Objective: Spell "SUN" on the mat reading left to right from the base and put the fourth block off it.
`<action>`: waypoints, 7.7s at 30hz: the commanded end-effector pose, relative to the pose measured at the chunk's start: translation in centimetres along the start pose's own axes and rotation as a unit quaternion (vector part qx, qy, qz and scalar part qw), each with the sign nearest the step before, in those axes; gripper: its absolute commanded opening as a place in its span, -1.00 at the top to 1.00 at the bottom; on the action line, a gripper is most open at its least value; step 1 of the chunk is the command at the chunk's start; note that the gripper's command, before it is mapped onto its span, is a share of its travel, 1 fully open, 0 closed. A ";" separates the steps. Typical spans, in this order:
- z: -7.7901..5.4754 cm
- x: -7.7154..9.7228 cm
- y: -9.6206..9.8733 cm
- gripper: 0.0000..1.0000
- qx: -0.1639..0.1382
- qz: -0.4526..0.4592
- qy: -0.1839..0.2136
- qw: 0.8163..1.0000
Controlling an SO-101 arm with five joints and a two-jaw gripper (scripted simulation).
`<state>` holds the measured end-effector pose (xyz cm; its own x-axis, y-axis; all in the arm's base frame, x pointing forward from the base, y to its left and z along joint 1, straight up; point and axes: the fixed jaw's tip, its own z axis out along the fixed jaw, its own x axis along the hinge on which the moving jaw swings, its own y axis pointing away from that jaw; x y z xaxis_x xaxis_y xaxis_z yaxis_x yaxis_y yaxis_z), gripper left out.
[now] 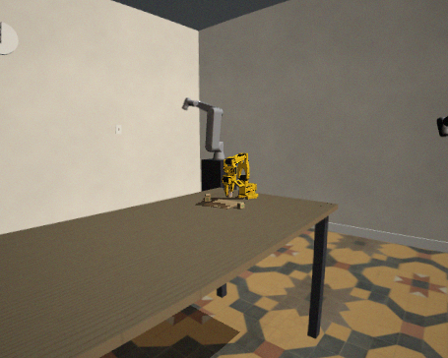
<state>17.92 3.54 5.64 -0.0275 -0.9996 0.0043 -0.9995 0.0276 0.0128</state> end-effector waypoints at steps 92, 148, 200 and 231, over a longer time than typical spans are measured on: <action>1.4 -0.2 -0.9 1.00 0.041 0.003 -0.010 0.999; 2.8 -0.2 -1.0 0.75 0.041 0.003 -0.010 0.999; 0.9 -0.3 -1.1 0.34 0.041 0.003 -0.010 0.999; -3.2 -0.1 -0.5 0.34 0.041 0.003 -0.010 0.999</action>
<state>17.92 3.54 7.61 -0.0277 -0.9996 0.0021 -0.9996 0.0277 0.0033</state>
